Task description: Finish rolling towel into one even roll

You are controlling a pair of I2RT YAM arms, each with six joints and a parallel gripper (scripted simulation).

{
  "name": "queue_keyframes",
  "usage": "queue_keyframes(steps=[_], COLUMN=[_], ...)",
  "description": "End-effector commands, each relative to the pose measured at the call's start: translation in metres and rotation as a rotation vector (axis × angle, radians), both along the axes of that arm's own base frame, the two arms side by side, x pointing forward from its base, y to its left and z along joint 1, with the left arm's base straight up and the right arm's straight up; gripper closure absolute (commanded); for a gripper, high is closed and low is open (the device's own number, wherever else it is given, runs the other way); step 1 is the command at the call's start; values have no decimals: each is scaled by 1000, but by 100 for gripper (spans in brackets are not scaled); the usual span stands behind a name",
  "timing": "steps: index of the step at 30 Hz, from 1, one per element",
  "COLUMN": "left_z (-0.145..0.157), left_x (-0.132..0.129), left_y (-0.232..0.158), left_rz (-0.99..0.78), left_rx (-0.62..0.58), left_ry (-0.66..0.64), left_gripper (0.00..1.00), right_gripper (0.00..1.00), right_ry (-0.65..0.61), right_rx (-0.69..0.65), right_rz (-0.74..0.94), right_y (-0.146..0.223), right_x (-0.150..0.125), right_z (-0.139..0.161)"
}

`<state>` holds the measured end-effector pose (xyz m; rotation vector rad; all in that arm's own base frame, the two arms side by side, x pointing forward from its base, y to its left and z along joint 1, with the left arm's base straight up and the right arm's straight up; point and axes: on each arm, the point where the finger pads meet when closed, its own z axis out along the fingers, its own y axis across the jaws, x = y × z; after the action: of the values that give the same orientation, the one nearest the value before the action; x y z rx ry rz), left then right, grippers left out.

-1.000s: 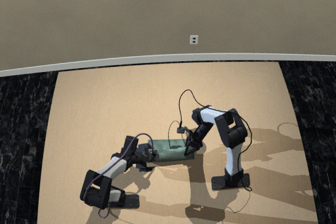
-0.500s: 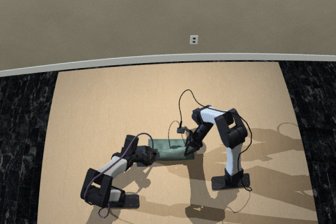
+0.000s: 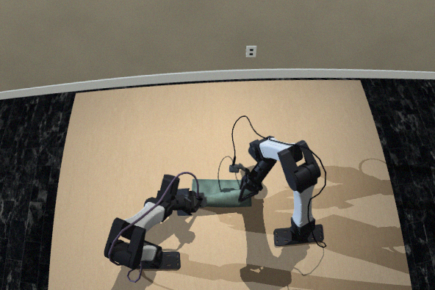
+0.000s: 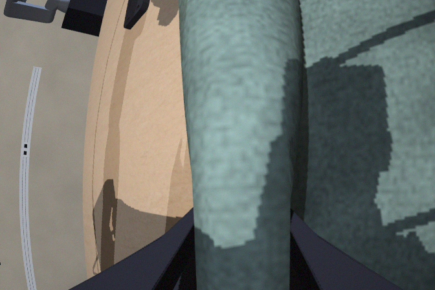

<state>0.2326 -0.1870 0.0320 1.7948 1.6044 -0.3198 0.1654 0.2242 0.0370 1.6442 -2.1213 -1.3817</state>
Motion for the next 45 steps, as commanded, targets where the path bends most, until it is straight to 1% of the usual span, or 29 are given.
queue_keyframes(steps=[1,13,20,22,30,33,37,39,45], left_z=[3,3,3,3,3,3,3,3,5], left_x=[4,4,4,4,4,4,4,4,4], left_y=[-3,-3,-3,-3,-3,-3,-3,-3,-3], left_rz=[1,1,1,1,1,1,1,1,1], left_rx=[-4,-4,-4,-4,-4,-4,-4,-4,-2], left_ry=[-12,-12,-12,-12,-12,-2,40,40,153], left_gripper=[63,67,67,67,67,67,67,67,67], right_gripper=[66,66,42,42,15,15,15,15,15], right_ry=[-1,-1,-1,-1,-1,-1,-1,-1,-1], right_rx=[20,20,20,20,20,20,20,20,20], right_rz=[-9,-9,-9,-9,-9,-9,-9,-9,-9], right_y=[1,1,1,1,1,-2,-13,-13,-32], right_x=[4,4,4,4,4,7,17,17,36], right_z=[0,0,6,6,12,15,26,26,44])
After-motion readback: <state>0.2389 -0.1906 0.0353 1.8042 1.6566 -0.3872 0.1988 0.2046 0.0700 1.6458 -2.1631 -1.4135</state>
